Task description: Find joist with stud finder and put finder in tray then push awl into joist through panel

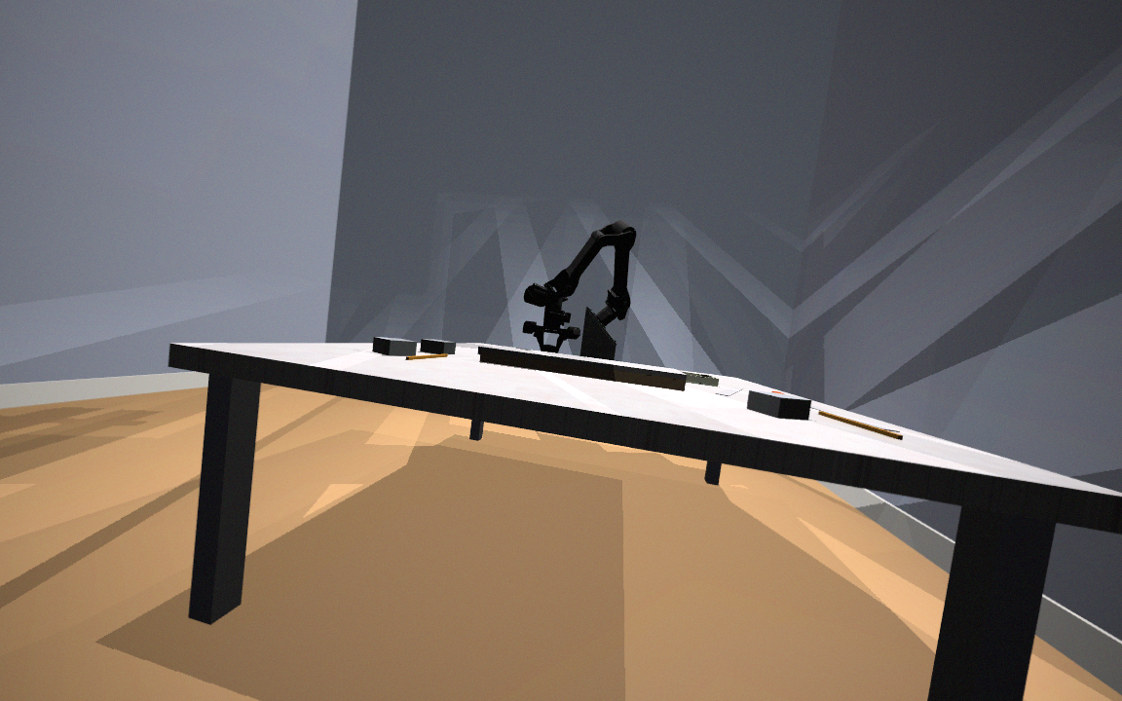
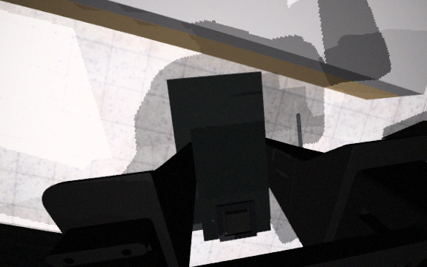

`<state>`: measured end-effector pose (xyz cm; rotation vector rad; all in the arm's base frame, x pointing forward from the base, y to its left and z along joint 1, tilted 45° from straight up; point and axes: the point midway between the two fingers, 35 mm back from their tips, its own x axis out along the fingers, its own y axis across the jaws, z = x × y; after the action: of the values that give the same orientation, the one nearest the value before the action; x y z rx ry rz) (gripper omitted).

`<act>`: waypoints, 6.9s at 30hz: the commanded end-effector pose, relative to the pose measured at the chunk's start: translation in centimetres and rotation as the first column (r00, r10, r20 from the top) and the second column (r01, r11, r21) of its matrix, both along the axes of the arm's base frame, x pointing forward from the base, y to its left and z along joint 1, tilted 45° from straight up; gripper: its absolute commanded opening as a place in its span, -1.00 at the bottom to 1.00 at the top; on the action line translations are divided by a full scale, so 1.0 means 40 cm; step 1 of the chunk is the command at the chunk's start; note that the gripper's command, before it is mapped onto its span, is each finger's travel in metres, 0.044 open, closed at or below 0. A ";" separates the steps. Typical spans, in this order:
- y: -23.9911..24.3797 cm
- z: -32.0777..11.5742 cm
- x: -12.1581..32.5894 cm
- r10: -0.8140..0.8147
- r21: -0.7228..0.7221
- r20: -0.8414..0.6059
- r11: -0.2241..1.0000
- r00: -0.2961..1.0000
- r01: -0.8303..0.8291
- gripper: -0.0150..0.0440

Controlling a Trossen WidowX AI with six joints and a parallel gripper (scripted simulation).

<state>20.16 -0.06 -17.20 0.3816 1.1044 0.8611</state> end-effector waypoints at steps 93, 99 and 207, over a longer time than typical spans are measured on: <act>-0.193 -0.001 0.425 -0.238 -0.050 -0.216 0.971 0.947 0.232 -0.49; -0.179 -0.014 0.423 -0.238 -0.050 -0.216 0.971 0.947 0.232 -0.49; 0.390 0.492 0.350 -0.234 -0.036 -0.226 0.972 0.946 0.232 -0.49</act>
<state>34.32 14.43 1.43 0.6044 1.2466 0.6082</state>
